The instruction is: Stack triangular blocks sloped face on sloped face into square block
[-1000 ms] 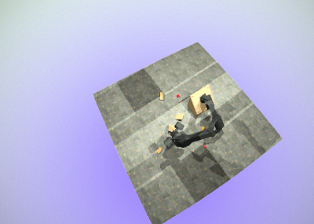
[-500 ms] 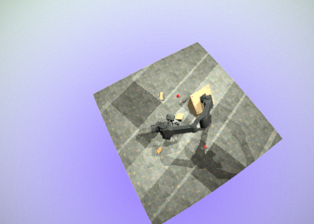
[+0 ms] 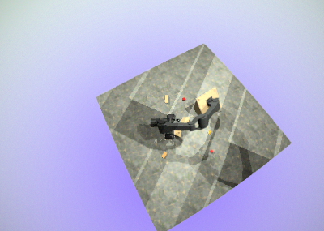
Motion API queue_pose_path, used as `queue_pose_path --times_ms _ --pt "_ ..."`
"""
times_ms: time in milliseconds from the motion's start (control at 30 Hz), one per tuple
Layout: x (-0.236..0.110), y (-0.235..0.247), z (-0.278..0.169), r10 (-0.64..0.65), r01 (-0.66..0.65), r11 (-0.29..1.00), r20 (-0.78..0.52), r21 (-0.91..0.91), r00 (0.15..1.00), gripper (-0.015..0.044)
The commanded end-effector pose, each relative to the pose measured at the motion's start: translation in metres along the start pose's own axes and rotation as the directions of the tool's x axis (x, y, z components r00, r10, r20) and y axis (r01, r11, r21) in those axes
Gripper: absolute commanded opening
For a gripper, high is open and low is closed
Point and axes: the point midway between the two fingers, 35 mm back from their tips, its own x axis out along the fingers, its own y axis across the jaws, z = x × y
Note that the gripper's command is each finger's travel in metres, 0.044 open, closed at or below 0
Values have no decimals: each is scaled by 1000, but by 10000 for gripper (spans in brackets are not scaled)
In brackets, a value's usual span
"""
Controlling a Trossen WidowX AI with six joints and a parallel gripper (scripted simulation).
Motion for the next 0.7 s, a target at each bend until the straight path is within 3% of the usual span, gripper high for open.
queue_pose_path --times_ms 0,667 --pt "-3 -2 -2 -13 13 1000 -5 -14 1000 440" --pt "30 -4 -5 -15 15 1000 12 7 1000 440"
